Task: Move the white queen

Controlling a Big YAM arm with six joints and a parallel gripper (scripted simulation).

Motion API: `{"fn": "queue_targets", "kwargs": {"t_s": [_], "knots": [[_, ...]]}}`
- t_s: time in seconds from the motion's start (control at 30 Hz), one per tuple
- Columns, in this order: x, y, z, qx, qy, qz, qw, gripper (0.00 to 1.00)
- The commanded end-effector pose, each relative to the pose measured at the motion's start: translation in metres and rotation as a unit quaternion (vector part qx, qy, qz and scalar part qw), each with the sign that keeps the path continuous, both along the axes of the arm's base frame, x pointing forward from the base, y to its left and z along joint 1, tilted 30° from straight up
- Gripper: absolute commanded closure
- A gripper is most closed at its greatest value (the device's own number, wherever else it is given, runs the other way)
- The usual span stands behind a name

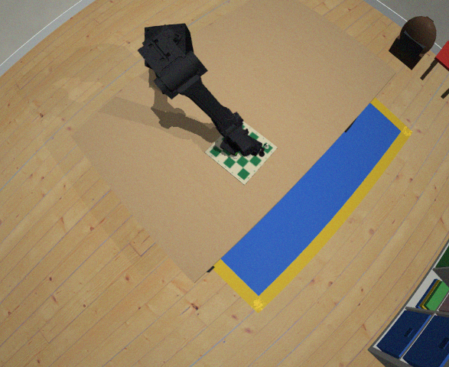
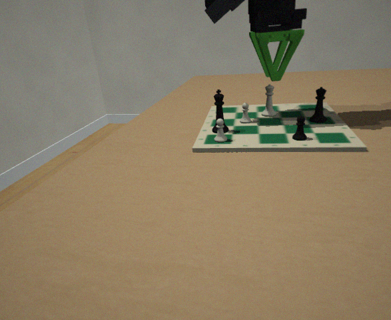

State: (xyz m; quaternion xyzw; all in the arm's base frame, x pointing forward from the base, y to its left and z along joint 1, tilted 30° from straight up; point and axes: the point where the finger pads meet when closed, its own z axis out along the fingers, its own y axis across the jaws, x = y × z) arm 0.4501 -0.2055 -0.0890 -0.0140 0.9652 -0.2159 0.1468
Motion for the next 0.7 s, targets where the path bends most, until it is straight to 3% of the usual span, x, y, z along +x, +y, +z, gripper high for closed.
{"fn": "queue_targets", "kwargs": {"t_s": [0.0,0.67], "knots": [[0.0022,-0.0033,0.0075,-0.004,-0.01,0.003,1.0,0.6],[0.0042,-0.0043,0.0086,-0.004,-0.009,0.002,1.0,0.6]]}}
